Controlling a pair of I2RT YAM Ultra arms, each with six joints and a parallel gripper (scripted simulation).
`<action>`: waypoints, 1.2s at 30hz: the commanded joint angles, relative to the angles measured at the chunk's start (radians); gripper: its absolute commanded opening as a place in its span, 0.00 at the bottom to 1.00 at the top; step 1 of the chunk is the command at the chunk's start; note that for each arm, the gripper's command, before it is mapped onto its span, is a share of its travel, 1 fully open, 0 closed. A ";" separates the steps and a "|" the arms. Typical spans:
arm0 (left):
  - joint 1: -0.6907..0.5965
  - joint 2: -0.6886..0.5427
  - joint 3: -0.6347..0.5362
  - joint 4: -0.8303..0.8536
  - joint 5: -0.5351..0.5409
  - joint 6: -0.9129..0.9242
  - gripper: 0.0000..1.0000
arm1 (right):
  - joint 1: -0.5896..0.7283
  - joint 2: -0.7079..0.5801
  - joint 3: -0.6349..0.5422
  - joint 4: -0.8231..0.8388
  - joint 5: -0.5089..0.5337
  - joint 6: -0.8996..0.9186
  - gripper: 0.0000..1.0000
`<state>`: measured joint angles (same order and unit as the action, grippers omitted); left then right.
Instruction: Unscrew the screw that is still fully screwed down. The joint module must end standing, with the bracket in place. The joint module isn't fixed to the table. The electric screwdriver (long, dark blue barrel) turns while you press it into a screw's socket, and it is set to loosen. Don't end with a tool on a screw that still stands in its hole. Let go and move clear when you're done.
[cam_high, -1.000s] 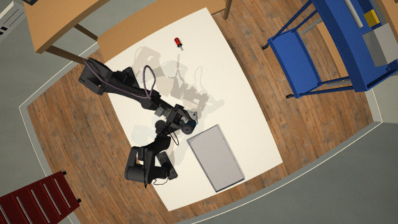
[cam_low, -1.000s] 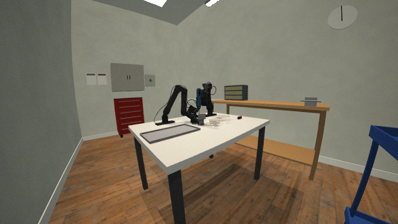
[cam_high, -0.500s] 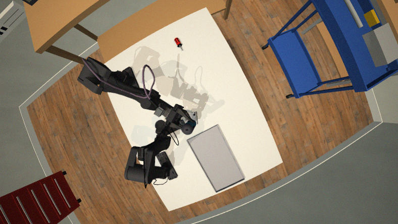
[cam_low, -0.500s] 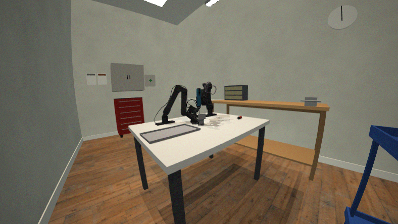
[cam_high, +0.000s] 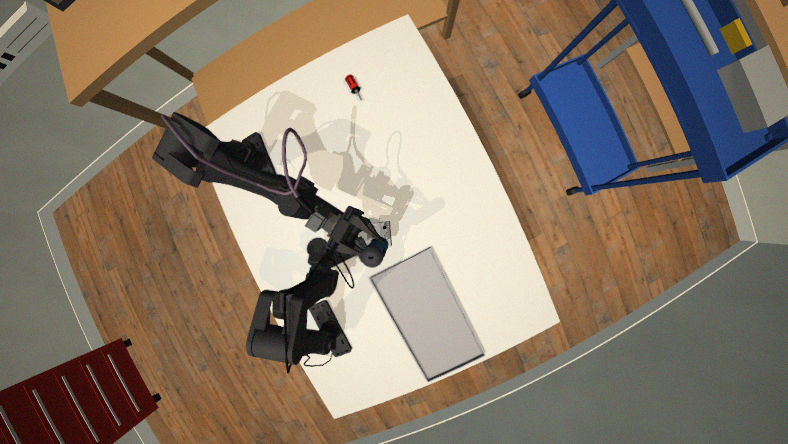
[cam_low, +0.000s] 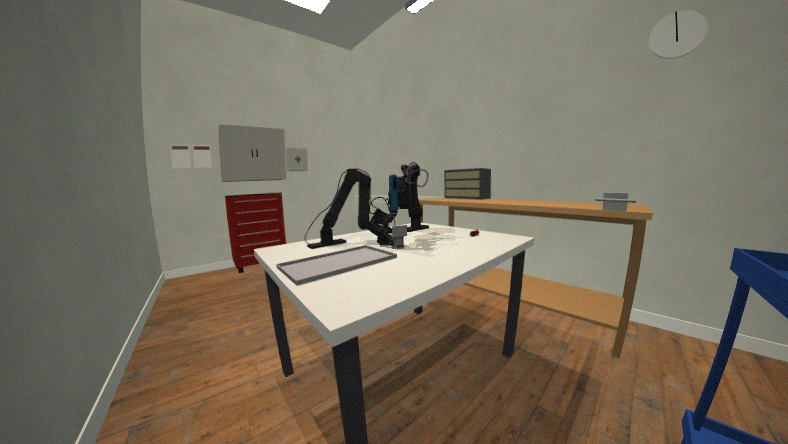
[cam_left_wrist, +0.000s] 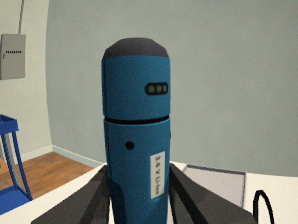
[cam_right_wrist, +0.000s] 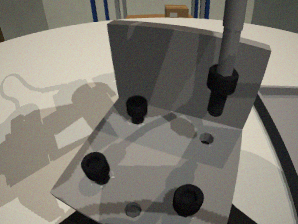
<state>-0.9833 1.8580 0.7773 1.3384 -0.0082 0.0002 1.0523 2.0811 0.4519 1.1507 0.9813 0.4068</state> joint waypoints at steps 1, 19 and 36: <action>-0.005 -0.064 0.051 0.062 -0.005 0.005 0.42 | -0.001 -0.006 0.004 0.013 0.002 0.000 0.59; -0.004 -0.092 0.059 0.026 -0.004 0.005 0.42 | -0.001 -0.006 0.004 0.013 0.002 0.000 0.59; -0.004 -0.095 0.069 0.016 -0.003 0.005 0.42 | -0.001 -0.006 0.004 0.013 0.002 0.000 0.59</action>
<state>-0.9833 1.8111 0.7937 1.2842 -0.0082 0.0002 1.0523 2.0811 0.4519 1.1507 0.9813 0.4068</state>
